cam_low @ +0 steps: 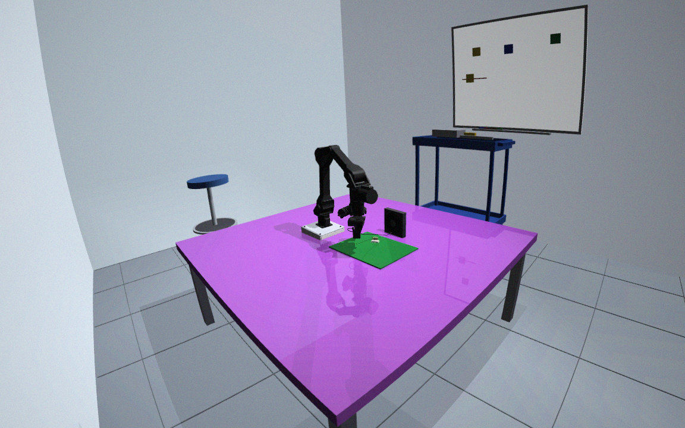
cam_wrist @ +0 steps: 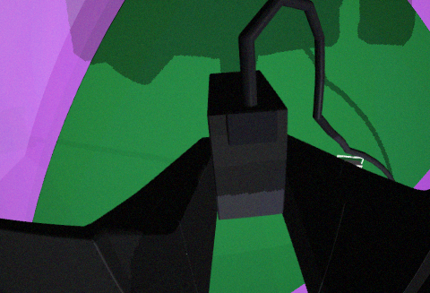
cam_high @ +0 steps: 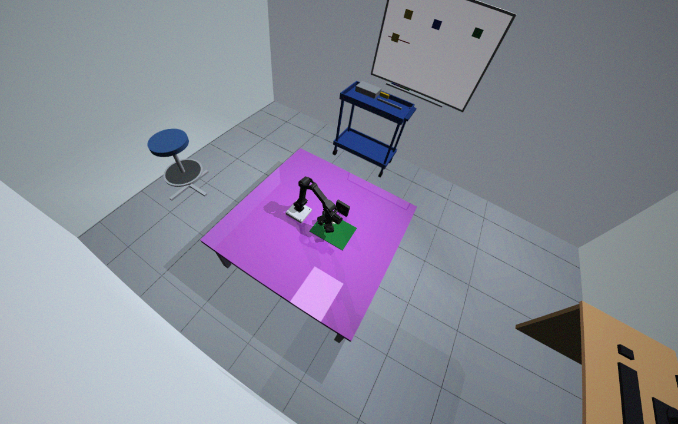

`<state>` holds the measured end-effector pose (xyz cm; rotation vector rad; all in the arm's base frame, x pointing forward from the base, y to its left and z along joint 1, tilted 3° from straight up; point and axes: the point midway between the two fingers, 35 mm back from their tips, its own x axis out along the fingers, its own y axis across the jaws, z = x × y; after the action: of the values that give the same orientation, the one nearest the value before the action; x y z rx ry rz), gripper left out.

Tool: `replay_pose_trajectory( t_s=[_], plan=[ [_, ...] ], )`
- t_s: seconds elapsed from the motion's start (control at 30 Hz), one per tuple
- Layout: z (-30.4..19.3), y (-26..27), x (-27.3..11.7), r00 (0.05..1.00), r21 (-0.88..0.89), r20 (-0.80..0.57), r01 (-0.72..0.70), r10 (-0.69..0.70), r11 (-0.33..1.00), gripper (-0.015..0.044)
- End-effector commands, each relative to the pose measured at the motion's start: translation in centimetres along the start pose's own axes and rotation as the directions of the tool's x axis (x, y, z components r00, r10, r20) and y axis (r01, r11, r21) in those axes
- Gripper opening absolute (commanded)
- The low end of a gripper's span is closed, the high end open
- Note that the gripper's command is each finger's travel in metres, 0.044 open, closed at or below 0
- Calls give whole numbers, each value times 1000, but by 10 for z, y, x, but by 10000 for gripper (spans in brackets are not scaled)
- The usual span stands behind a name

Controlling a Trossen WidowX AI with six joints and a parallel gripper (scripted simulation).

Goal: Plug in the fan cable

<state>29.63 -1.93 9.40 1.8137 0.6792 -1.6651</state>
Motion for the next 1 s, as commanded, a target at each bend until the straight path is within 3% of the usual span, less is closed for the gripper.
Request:
replay_pose_trajectory(
  t_s=[0.0,0.2,0.97],
  plan=[
    [-15,-13,-1,1000,40,4,5,-6,999,0],
    [-66,-71,-1,1000,202,0,11,-11,979,0],
    [-73,-72,-3,1000,210,-1,11,-11,978,0]
  ],
)
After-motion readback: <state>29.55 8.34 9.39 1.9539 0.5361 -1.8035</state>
